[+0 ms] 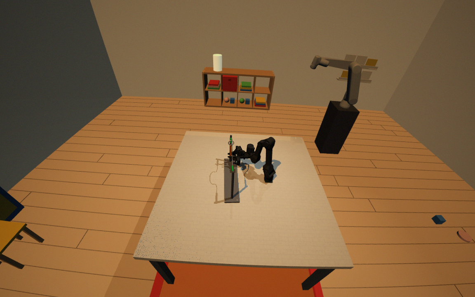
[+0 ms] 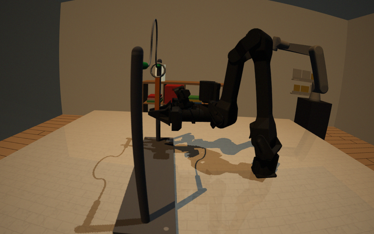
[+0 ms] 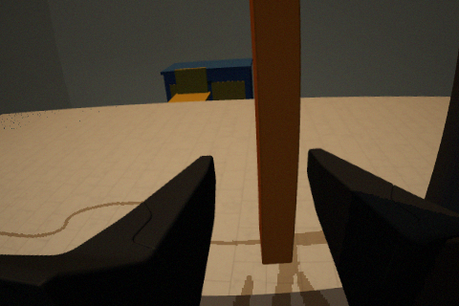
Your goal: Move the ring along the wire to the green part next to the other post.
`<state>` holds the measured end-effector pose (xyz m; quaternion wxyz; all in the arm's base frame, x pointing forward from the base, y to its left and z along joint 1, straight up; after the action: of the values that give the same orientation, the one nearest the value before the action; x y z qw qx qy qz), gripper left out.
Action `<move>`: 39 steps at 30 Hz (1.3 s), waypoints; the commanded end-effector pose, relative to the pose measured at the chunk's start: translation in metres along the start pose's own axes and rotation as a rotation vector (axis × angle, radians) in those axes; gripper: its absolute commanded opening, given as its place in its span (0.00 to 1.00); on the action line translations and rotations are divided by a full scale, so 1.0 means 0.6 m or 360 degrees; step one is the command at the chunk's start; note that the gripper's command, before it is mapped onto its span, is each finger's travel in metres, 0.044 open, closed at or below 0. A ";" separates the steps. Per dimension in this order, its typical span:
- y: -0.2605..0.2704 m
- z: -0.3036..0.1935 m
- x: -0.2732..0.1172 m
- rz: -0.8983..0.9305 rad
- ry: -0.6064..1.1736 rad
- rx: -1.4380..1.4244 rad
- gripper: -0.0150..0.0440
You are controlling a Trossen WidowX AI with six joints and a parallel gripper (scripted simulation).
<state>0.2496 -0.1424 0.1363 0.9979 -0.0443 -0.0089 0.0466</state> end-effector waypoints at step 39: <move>0.000 0.000 0.010 0.0001 -0.0002 -0.0001 0.06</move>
<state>0.2554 -0.1419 0.1363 0.9979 -0.0441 -0.0093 0.0466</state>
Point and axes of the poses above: the point midway between the two fingers, 35 mm back from their tips, its own x axis out along the fingers, its own y axis across the jaws, z = x × y, the point moved 7 cm from there along -x, back along the fingers, and after that the axes turned 4 degrees about -x, right-handed, at the moved point
